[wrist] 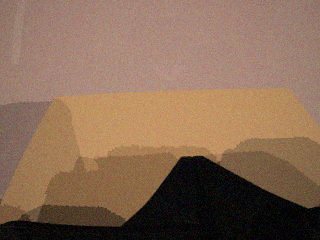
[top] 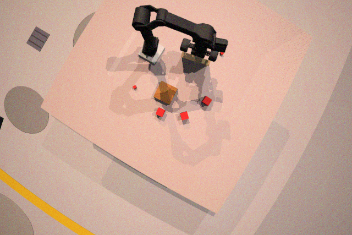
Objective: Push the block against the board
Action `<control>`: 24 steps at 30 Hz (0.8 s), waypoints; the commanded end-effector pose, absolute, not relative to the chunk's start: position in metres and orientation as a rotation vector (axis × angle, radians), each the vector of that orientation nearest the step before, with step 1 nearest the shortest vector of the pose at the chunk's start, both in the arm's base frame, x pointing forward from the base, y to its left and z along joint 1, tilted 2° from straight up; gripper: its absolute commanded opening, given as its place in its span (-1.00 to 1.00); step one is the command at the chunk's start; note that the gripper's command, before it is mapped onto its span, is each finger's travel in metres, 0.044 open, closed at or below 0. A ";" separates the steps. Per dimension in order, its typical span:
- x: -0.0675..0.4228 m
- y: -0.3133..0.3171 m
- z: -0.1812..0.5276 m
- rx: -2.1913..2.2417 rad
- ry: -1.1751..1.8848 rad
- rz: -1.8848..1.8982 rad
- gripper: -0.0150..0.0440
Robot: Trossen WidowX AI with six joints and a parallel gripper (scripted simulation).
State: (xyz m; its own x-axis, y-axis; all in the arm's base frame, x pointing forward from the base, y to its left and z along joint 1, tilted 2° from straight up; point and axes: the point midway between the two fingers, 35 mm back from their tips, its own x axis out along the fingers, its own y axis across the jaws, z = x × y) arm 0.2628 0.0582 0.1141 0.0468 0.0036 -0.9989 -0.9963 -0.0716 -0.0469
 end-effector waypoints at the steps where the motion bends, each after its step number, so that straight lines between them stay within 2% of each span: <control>1: 0.263 0.052 0.115 -1.286 1.133 1.226 -0.49; 9: 0.263 0.043 0.115 -1.287 1.133 1.226 -0.49; 24: 0.263 0.064 0.115 -1.285 1.132 1.227 -0.49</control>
